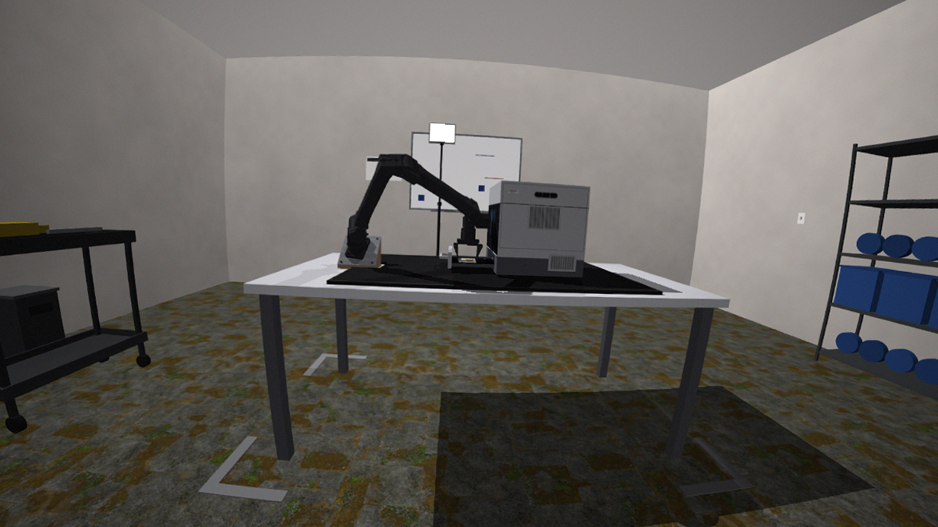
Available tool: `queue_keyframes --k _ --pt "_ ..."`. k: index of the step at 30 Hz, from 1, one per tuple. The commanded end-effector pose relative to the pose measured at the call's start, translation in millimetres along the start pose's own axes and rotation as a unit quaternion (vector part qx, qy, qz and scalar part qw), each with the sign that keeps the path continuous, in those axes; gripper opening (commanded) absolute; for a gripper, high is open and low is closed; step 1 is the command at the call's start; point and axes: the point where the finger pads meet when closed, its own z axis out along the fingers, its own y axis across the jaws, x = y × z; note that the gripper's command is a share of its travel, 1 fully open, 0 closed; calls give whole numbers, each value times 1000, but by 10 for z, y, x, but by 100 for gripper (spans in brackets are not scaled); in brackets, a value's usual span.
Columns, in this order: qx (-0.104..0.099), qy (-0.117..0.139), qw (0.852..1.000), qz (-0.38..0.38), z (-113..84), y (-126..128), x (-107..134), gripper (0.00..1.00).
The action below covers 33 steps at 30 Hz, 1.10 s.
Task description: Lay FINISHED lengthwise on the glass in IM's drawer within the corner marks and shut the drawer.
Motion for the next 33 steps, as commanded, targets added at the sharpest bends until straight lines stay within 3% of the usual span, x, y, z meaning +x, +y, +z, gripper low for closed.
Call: queue_keyframes --k 1,9,12,22,25,33 --pt "-2 1 1000 1 76 -11 5 92" --pt "-1 1 1000 1 52 -16 3 92" --pt "16 -1 1000 4 -66 -47 50 92" --pt "37 -1 999 -3 -170 -73 -19 92" --pt "48 -5 999 8 -268 -221 5 92" --pt "42 -4 999 5 -263 -229 -9 92"
